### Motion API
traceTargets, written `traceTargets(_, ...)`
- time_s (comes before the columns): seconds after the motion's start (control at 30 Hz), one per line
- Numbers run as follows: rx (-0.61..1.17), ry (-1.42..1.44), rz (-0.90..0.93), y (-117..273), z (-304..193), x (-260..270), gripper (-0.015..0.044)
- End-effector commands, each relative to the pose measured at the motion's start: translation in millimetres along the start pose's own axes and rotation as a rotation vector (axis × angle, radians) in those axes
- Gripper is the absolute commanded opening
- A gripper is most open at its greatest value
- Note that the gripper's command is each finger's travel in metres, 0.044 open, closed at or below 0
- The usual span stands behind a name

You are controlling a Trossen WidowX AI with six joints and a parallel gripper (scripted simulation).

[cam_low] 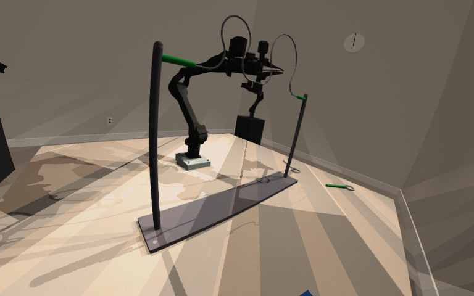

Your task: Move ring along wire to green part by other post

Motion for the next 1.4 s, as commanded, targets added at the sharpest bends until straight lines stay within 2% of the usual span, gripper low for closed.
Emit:
traceTargets(0.0, 0.009, -0.05, 0.035, 1.8, 0.5, 9.8, -0.015)
traceTargets(0.5, 0.014, -0.093, 0.059, 6.1, 5.1, 27.6, -0.015)
traceTargets(1.37, -0.01, 0.16, -0.082, 5.5, 3.0, 33.4, -0.015)
Point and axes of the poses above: the point midway between the two fingers, 35 mm back from their tips, its own y axis back along the fingers, its own x axis across the jaws, z = x × y, the point moved 8 cm from there along y, back along the fingers, and after that the axes turned 3 degrees about y, right-handed, at the moved point
